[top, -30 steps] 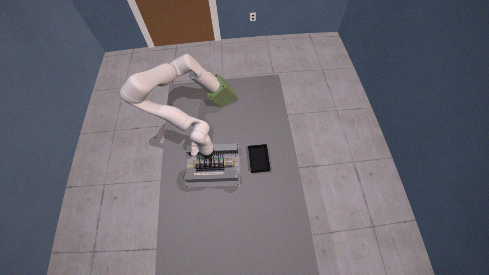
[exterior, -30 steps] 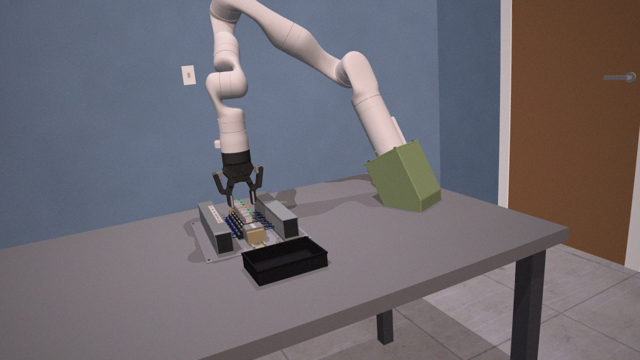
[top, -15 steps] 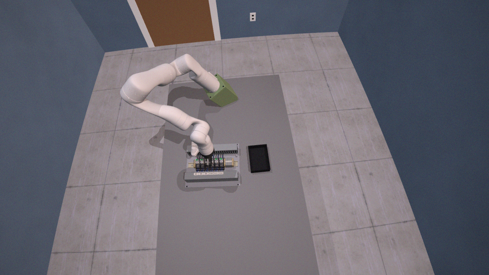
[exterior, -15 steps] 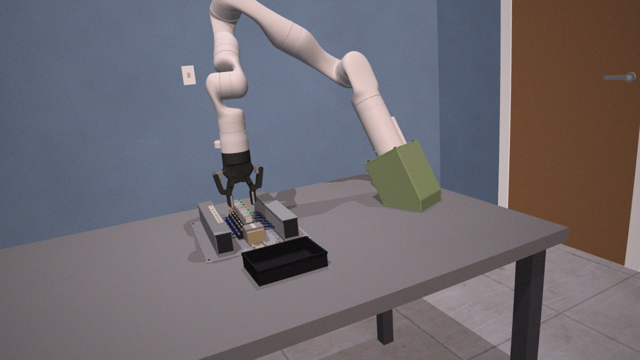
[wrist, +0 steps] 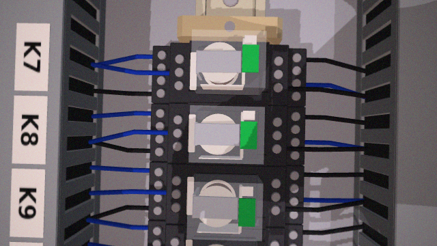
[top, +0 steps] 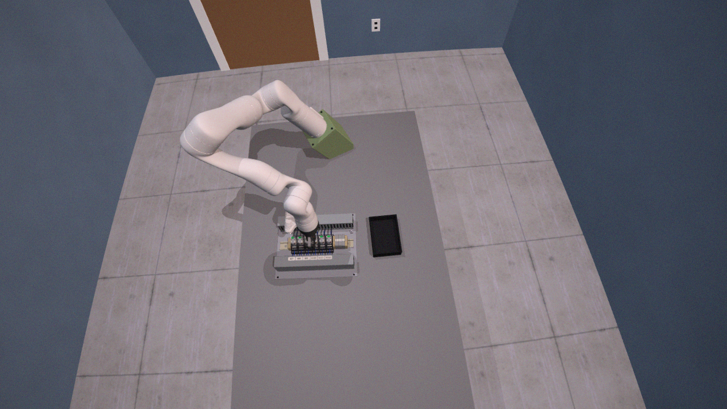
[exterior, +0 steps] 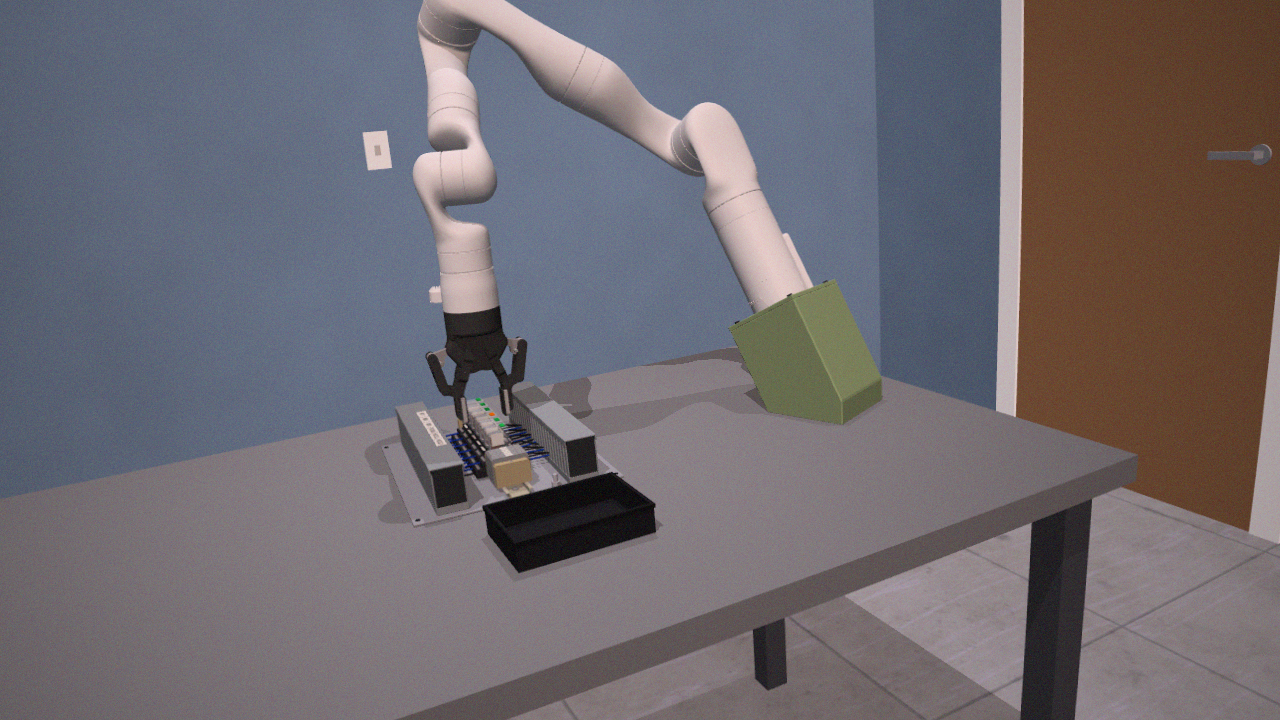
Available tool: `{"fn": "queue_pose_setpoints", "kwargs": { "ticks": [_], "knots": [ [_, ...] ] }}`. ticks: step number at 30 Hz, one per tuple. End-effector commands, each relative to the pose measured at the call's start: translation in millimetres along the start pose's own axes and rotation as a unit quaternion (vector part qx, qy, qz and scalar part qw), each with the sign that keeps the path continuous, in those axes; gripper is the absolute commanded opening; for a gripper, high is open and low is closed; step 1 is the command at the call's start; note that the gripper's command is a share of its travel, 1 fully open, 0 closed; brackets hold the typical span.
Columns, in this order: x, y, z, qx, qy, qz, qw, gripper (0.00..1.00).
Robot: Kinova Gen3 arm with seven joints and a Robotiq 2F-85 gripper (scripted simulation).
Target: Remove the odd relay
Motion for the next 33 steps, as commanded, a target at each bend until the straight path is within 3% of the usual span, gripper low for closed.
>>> {"fn": "queue_pose_setpoints", "kwargs": {
  "ticks": [1,19,33],
  "knots": [
    [-1.3,-6.1,2.1,-0.001,-0.002,-0.001,1.0,0.61],
    [-1.6,-22.6,2.2,-0.001,-0.002,-0.001,1.0,0.61],
    [-1.6,-25.1,2.2,-0.001,-0.002,-0.001,1.0,0.61]
  ]
}}
Point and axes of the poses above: the point where the finger pads meet when closed, its own y axis back along the fingers, its own z axis across the jaws, x = y × z, the point moved 3 cm from there along y, back along the fingers, and after that the axes turned 7 degrees about y, right-handed, at the moved point
